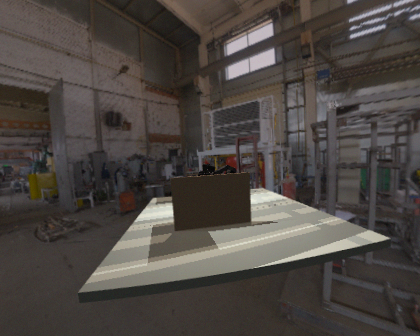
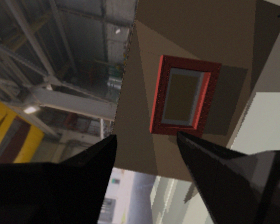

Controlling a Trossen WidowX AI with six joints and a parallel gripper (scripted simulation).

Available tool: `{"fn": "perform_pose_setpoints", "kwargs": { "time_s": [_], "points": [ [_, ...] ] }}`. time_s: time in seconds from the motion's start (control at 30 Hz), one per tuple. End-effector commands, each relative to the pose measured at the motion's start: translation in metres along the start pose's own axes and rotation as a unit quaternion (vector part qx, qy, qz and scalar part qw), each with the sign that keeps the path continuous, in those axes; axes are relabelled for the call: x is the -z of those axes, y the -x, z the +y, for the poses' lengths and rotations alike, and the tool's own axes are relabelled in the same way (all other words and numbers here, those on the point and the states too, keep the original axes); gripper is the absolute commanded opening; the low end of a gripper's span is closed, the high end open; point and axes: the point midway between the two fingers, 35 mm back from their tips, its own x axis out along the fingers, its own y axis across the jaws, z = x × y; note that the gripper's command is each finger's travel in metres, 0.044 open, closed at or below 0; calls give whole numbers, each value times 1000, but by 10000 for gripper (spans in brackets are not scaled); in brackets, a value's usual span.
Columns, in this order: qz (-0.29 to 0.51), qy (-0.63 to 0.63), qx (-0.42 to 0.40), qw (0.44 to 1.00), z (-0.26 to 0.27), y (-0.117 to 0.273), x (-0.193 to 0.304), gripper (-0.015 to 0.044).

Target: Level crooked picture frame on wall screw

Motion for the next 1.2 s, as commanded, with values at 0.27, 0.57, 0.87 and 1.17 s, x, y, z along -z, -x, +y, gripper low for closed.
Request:
{"fn": "perform_pose_setpoints", "kwargs": {
  "time_s": [0.27, 0.57, 0.87, 1.17],
  "points": [
    [3, 0, 1, 1000, -1, 0, 1, 260],
    [3, 0, 1, 1000, -1, 0, 1, 260],
    [3, 0, 1, 1000, -1, 0, 1, 260],
    [1, -32, 0, 999, -14, -28, -9, 260]
  ]
}}
